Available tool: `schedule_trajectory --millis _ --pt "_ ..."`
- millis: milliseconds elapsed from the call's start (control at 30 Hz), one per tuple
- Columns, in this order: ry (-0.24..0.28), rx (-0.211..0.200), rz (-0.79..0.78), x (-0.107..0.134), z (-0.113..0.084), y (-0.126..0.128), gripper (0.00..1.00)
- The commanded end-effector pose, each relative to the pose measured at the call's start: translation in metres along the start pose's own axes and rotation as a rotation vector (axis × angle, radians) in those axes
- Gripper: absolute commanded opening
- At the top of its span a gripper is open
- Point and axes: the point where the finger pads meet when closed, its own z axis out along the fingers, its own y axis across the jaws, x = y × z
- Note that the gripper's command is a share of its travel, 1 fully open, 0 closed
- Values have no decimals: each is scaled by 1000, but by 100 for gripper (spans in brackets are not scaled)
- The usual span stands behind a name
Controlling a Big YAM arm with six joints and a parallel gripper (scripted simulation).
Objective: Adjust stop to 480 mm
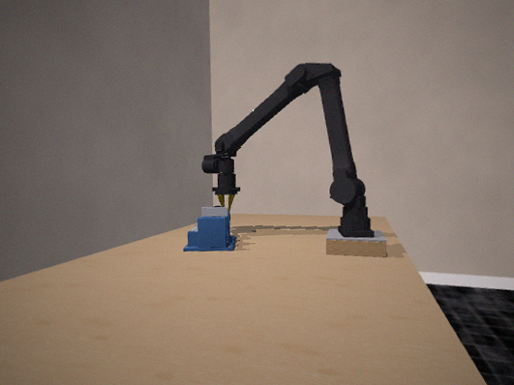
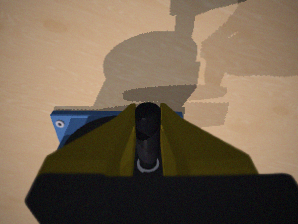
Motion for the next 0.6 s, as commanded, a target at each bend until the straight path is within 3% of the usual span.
schedule_trajectory --millis 0,567 --pt "0 18 2 -5 4 -12 6" --pt "1 20 2 -6 19 -12 6"
